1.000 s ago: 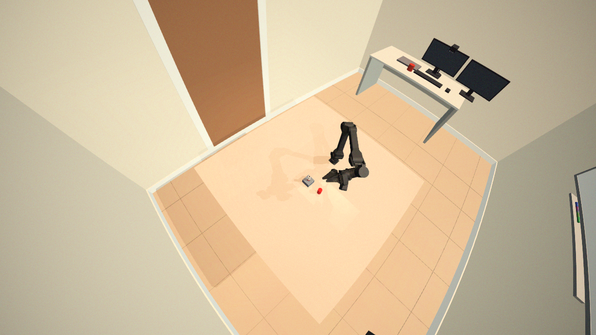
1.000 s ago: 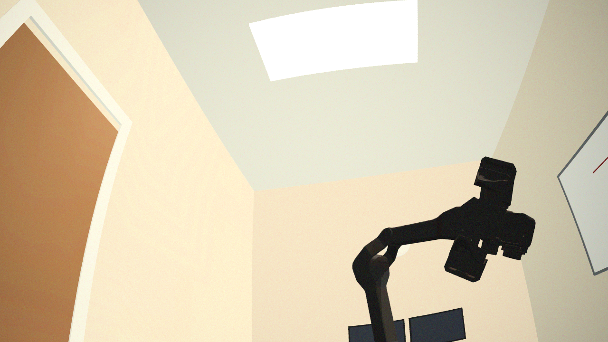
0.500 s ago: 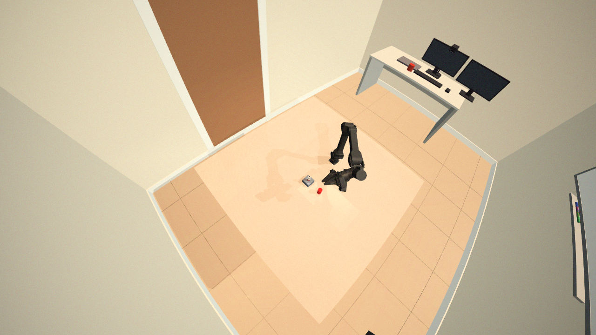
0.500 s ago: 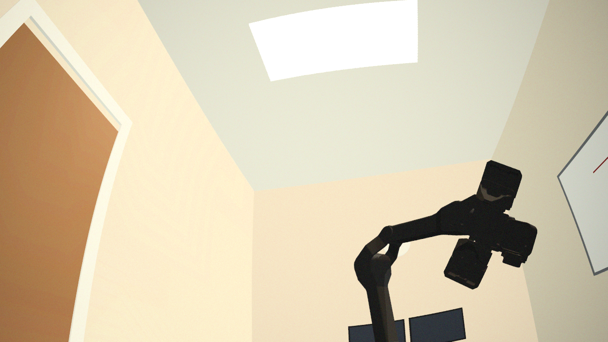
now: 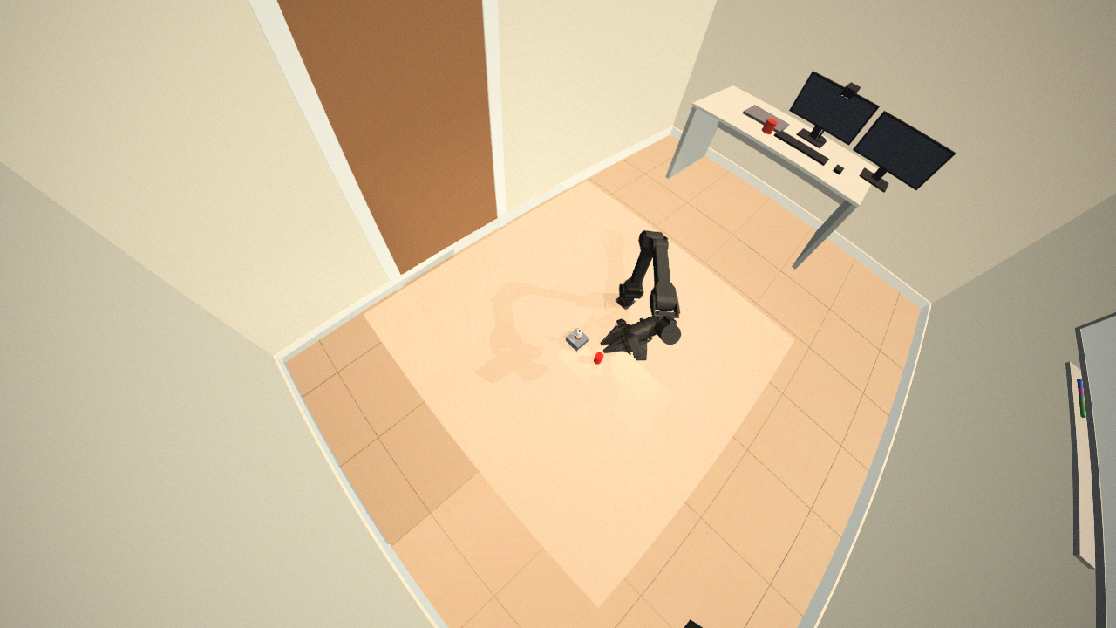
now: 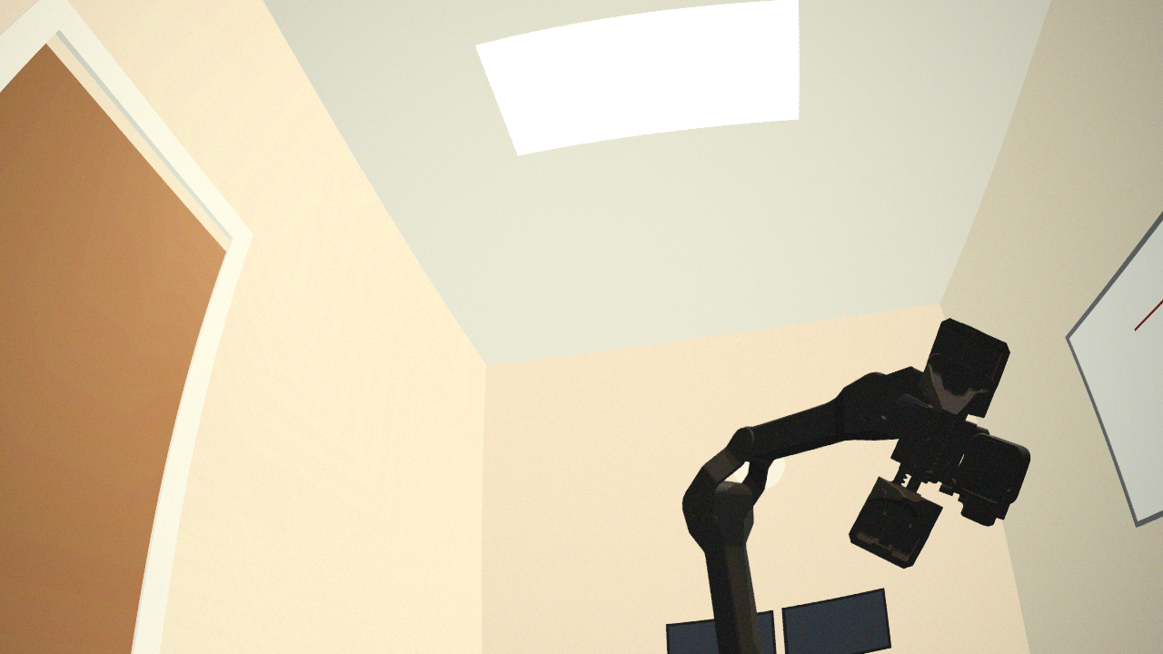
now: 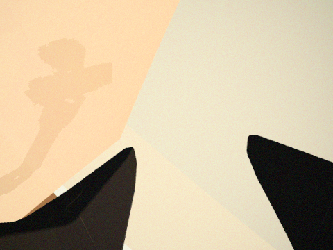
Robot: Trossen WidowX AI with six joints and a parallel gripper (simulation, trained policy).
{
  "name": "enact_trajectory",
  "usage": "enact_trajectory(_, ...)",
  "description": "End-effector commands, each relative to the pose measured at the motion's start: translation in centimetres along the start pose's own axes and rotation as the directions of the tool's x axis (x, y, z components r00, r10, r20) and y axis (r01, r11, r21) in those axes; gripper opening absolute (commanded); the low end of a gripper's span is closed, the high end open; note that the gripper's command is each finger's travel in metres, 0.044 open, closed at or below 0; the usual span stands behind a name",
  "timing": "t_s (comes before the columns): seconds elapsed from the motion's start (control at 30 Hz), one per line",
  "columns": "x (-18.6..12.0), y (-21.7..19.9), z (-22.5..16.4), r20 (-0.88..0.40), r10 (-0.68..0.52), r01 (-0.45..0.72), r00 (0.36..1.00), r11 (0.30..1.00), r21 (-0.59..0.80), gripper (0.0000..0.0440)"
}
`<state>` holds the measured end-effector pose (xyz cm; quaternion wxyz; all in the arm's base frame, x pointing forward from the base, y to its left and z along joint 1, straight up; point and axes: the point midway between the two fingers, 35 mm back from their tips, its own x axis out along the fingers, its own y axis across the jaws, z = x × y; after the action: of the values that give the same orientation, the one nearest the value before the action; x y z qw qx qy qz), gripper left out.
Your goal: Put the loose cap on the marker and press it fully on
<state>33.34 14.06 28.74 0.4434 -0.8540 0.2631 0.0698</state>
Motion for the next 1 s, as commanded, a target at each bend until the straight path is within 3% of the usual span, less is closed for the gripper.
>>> enact_trajectory(0.0,0.3,0.4,0.4,0.021,0.025,-0.025,0.999,1.000,-0.005,0.0291)
enact_trajectory(0.97,3.1,5.0,2.3,0.169,0.299,-0.292,0.939,0.954,-0.066,0.0327)
